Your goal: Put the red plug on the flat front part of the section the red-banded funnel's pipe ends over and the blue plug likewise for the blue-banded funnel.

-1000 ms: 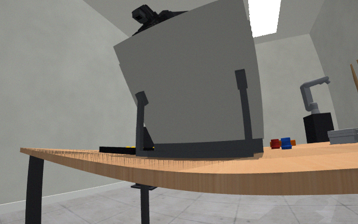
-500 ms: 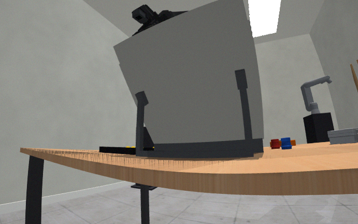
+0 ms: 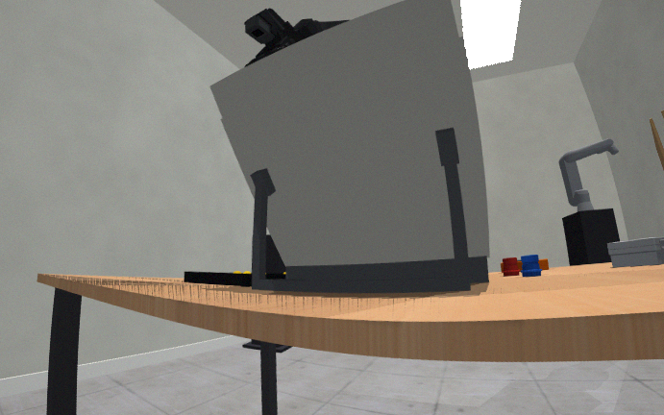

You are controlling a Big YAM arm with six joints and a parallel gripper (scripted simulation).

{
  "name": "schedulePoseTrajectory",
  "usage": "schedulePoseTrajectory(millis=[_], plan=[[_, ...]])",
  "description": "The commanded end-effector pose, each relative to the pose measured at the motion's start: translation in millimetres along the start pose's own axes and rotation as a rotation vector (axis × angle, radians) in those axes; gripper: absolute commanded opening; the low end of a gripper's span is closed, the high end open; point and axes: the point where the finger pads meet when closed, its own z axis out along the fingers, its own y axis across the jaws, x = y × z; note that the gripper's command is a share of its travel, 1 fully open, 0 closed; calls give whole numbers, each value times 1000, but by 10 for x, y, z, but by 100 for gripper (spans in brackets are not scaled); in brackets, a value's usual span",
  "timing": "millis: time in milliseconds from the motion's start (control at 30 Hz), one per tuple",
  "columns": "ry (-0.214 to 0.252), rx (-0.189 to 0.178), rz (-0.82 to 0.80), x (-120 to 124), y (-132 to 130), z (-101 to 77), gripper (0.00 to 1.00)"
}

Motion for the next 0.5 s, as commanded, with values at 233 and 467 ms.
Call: schedulePoseTrajectory(millis=[233, 467], plan=[[-19, 4, -2, -84, -14, -48, 59], [-14, 2, -3, -168, -23, -189, 59]])
